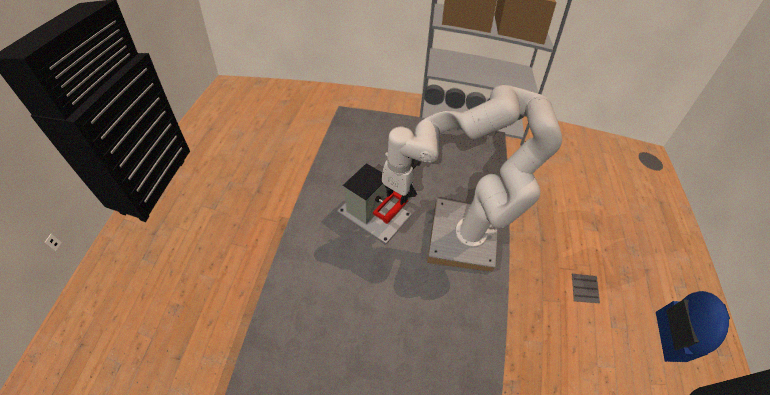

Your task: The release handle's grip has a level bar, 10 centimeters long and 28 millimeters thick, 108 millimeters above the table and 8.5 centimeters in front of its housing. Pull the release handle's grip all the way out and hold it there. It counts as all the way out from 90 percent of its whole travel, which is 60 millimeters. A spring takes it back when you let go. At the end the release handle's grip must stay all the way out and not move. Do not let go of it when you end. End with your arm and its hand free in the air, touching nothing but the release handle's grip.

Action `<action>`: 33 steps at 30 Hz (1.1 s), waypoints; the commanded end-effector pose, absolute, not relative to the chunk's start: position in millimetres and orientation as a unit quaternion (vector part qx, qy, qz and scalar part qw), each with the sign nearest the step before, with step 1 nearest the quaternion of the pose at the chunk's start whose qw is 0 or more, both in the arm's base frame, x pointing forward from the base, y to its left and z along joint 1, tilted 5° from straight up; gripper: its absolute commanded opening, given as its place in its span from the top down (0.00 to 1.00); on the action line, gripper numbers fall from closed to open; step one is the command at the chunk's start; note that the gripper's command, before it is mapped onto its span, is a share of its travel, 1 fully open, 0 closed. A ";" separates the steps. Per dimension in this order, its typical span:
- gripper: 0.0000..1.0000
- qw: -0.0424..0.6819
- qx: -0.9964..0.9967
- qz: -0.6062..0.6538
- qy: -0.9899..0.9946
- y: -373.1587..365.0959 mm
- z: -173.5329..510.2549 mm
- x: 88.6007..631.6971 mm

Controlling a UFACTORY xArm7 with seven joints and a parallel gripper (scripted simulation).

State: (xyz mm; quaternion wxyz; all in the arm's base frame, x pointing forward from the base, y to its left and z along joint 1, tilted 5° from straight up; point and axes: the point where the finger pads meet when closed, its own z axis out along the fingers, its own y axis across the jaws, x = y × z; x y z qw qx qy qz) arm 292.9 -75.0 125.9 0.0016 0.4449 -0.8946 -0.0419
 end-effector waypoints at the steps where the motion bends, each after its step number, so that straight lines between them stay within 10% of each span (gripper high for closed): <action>1: 0.44 0.000 0.445 -0.041 -0.895 -75.4 126.4 294.1; 33: 0.44 0.000 0.445 -0.041 -0.895 -73.3 95.4 292.8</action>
